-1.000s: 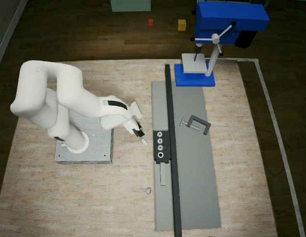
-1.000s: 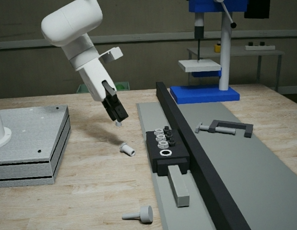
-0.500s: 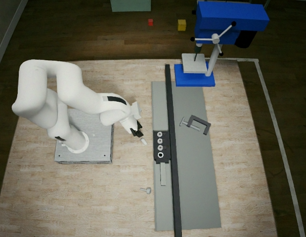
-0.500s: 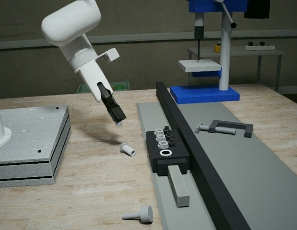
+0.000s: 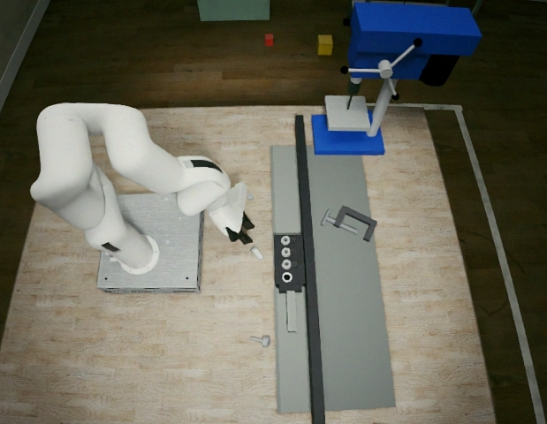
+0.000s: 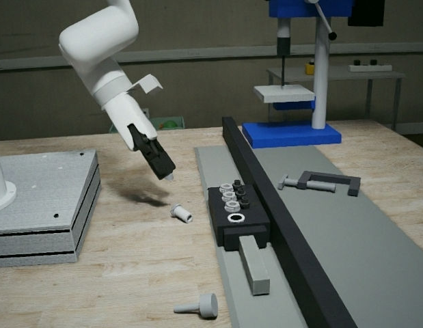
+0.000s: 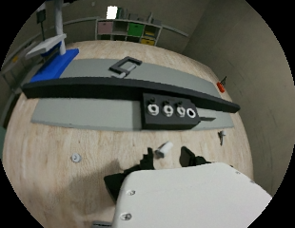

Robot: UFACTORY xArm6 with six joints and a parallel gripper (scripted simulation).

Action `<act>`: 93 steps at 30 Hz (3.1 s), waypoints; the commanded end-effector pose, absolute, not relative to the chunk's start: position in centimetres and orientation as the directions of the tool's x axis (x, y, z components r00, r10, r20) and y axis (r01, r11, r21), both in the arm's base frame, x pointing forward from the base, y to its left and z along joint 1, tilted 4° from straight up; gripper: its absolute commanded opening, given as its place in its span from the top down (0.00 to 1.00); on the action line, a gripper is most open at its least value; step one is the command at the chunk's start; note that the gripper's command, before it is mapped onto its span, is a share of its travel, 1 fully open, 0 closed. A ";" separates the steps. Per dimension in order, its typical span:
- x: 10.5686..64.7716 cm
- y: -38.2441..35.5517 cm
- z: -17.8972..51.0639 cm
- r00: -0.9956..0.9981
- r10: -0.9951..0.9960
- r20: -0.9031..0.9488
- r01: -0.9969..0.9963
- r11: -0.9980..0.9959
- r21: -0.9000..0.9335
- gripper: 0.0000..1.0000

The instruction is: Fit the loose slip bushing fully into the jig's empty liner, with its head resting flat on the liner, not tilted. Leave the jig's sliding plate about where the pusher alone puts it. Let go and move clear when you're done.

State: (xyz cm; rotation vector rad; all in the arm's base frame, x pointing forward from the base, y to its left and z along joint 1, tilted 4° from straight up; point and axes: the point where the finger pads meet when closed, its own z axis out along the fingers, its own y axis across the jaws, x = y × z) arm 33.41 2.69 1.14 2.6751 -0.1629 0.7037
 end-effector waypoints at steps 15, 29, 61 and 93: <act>33.4 3.0 0.8 0.698 -0.317 0.642 -0.566 -0.793 0.225 0.47; 33.0 3.9 -0.4 0.523 -0.476 0.707 -0.758 -0.639 0.130 0.47; 33.3 2.6 -3.8 0.378 -0.553 0.742 -0.858 -0.510 0.057 0.47; 34.1 1.0 -5.3 0.378 -0.553 0.742 -0.858 -0.510 0.057 0.47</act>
